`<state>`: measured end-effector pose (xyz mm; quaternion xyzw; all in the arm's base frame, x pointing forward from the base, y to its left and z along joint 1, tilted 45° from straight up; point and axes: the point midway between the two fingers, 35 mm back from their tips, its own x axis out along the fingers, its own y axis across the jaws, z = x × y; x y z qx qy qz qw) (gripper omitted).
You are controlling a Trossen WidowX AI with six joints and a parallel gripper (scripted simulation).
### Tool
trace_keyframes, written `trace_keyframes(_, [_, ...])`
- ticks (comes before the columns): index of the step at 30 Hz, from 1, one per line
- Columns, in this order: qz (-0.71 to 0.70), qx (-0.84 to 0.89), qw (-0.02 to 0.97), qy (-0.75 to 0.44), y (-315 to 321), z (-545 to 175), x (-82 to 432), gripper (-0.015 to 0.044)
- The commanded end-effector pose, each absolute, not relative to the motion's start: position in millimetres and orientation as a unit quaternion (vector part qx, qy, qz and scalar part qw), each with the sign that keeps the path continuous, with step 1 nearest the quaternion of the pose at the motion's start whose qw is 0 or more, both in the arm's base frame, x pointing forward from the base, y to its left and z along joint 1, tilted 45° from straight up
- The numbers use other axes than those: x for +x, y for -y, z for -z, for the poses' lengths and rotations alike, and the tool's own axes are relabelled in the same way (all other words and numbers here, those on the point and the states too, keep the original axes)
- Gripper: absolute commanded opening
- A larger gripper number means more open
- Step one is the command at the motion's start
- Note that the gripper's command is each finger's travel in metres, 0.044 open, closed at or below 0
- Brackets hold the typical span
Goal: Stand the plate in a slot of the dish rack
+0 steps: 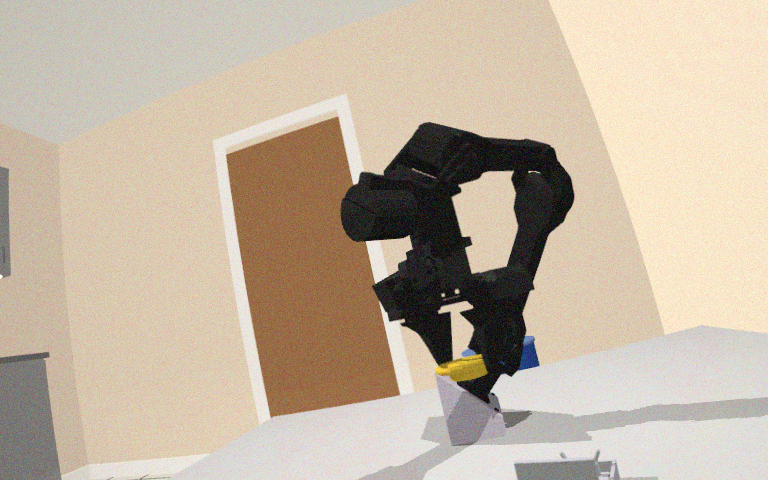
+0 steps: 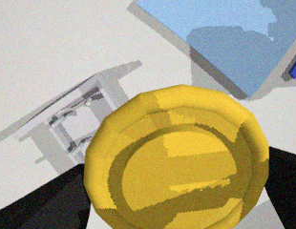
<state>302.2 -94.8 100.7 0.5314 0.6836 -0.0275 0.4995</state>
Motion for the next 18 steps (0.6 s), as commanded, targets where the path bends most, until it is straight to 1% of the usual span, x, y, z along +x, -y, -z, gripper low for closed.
trace_keyframes(1, [0.070,0.564,0.465,-0.679,83.3,-112.6,296.4,0.0000])
trace_keyframes(18, [0.258,0.676,0.278,-0.632,32.3,-153.0,263.0,0.0000])
